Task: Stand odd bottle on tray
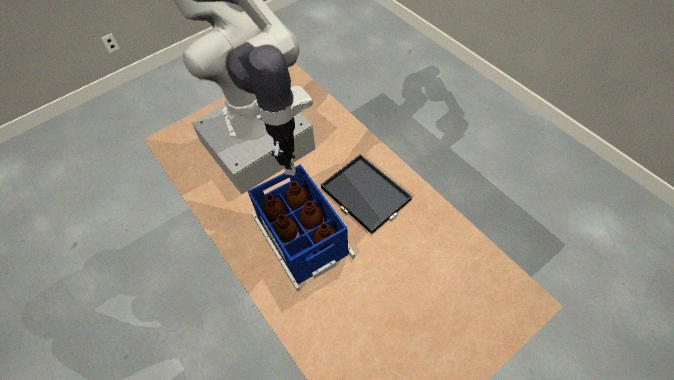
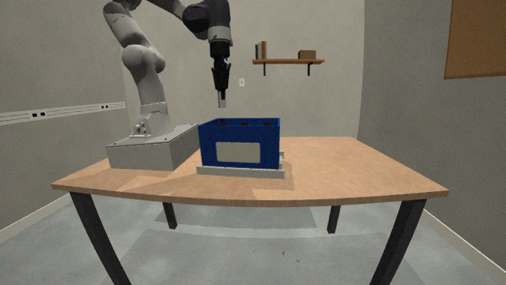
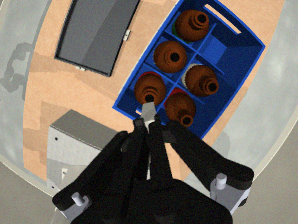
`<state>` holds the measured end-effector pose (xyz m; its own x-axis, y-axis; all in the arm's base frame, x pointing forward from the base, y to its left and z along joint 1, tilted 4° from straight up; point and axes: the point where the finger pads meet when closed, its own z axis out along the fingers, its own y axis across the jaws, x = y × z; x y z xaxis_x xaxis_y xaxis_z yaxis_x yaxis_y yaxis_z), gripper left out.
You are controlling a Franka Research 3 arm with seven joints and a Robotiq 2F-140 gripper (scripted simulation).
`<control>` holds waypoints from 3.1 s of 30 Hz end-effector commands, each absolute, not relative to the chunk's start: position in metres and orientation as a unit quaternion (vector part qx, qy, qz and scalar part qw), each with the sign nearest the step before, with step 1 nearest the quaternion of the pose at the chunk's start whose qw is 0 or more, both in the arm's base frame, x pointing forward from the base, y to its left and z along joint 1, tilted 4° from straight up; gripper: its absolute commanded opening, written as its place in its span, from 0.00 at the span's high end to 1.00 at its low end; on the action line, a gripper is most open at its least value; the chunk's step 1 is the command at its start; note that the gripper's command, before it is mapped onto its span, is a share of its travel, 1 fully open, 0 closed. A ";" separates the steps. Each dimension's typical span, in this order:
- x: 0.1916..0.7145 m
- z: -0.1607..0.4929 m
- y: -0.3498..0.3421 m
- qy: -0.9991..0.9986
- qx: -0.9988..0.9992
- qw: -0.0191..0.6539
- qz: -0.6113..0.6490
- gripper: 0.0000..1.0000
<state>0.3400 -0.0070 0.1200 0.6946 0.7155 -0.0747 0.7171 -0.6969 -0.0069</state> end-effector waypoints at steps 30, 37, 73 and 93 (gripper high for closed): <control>0.344 0.125 -0.077 0.389 0.921 0.011 -0.036 0.90; 0.343 0.125 -0.090 0.388 0.921 0.011 -0.036 0.90; 0.343 0.125 -0.090 0.388 0.921 0.011 -0.036 0.56; 0.342 0.116 -0.090 0.388 0.921 0.011 -0.036 0.56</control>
